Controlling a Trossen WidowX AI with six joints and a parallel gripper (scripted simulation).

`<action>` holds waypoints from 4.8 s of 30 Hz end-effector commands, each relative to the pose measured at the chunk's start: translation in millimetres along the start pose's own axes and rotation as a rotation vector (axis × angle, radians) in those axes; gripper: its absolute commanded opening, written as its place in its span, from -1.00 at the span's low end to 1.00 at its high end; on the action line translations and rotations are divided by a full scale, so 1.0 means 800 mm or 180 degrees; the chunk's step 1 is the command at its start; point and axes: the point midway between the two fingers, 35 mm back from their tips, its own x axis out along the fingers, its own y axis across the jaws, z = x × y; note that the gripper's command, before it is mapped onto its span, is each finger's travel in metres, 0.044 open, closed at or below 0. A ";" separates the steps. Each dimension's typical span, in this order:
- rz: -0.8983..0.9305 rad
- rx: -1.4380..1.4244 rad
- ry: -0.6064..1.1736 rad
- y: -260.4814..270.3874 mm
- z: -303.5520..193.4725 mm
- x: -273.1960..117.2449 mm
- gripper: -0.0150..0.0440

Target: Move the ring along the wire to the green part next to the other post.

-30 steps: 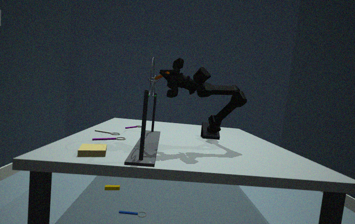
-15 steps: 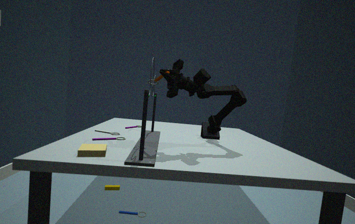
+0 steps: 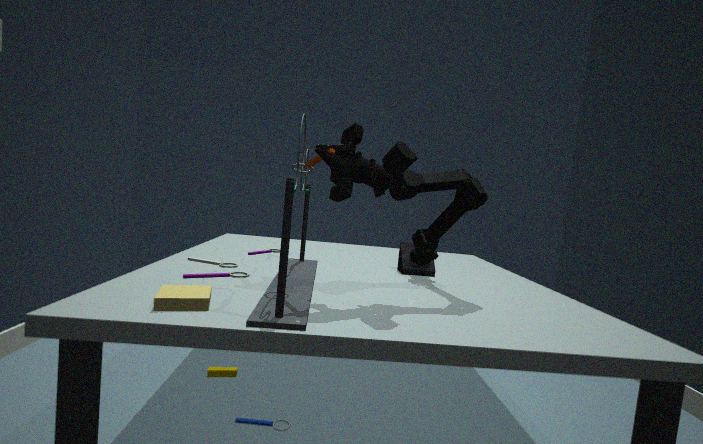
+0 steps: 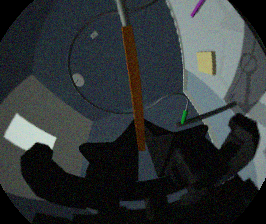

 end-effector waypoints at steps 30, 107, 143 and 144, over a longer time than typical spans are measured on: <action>-0.1061 -0.1915 0.0253 -0.119 0.038 -0.036 -1.00; -0.3001 -0.5312 0.0667 -0.149 0.252 -0.159 -1.00; -0.3936 -0.6969 0.0868 -0.071 0.341 -0.199 -1.00; -0.3974 -0.7037 0.0876 -0.067 0.343 -0.200 -1.00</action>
